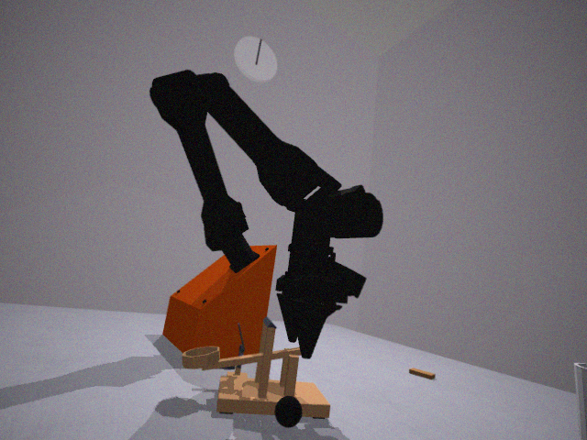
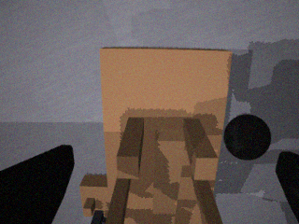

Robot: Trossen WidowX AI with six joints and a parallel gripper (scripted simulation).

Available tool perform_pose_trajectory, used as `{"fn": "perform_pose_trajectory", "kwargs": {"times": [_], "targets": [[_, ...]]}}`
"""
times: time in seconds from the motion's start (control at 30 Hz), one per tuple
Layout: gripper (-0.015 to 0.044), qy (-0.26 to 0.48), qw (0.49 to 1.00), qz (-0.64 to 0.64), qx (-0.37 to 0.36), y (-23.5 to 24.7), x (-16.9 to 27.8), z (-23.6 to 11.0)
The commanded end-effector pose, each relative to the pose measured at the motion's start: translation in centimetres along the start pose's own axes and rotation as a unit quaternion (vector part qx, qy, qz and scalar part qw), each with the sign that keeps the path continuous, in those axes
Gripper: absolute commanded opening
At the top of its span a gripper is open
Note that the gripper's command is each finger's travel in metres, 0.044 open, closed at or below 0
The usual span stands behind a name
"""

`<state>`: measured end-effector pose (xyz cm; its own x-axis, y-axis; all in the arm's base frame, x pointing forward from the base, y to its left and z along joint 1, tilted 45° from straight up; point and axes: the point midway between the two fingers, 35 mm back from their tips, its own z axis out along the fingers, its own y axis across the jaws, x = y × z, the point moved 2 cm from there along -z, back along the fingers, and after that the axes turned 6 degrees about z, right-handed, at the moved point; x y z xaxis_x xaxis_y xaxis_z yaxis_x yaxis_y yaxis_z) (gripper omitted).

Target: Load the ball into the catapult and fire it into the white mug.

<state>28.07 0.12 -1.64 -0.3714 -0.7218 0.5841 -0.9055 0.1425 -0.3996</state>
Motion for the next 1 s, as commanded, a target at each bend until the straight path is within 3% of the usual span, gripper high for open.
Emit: {"fn": "perform_pose_trajectory", "kwargs": {"times": [0.0,0.83,0.97], "targets": [[0.044,0.004,1.0,-0.006,-0.003,0.3,0.1,0.7],[0.044,0.006,1.0,-0.006,-0.002,0.4,0.2,4.3],[0.0335,0.003,1.0,-0.001,0.0,0.2,0.1,4.1]]}}
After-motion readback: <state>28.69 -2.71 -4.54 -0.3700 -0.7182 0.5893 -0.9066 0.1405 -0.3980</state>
